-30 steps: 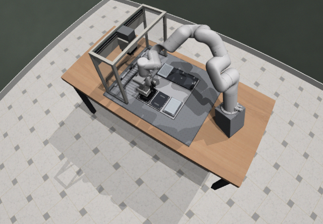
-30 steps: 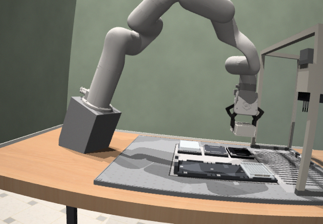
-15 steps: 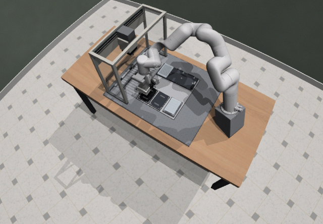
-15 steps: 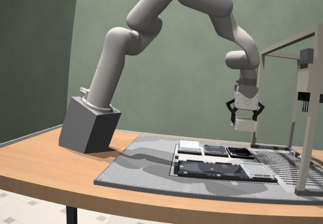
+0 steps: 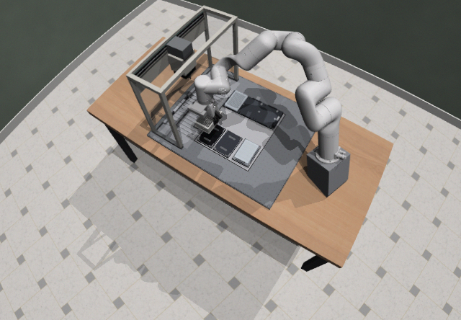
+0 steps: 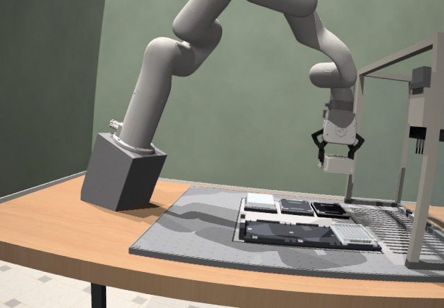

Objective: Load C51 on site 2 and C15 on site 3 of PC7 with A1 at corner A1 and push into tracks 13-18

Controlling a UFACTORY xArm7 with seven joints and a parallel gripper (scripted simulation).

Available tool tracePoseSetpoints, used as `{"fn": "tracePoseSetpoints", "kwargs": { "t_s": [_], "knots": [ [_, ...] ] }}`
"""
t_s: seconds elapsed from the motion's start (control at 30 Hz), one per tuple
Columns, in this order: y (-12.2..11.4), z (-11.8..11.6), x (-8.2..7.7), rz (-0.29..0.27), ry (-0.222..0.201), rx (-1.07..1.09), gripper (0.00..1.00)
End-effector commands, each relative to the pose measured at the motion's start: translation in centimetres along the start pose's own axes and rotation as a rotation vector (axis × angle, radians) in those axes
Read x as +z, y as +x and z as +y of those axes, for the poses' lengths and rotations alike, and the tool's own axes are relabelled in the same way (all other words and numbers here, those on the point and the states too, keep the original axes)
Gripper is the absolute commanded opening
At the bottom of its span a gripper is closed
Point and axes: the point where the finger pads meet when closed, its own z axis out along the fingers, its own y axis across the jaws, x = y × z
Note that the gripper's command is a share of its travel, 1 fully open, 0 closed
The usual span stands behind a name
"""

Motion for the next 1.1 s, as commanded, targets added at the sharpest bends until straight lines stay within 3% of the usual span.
{"fn": "tracePoseSetpoints", "kwargs": {
  "t_s": [0.0, 0.3, 1.07],
  "knots": [
    [0.1, 0.2, -0.6, 0.002, -0.005, -0.001, 0.00],
    [0.1, 0.2, -0.6, 0.002, -0.005, -0.001, 0.00],
    [-9.8, -3.5, -0.5, 0.002, -0.004, 0.700, 0.00]
  ]
}}
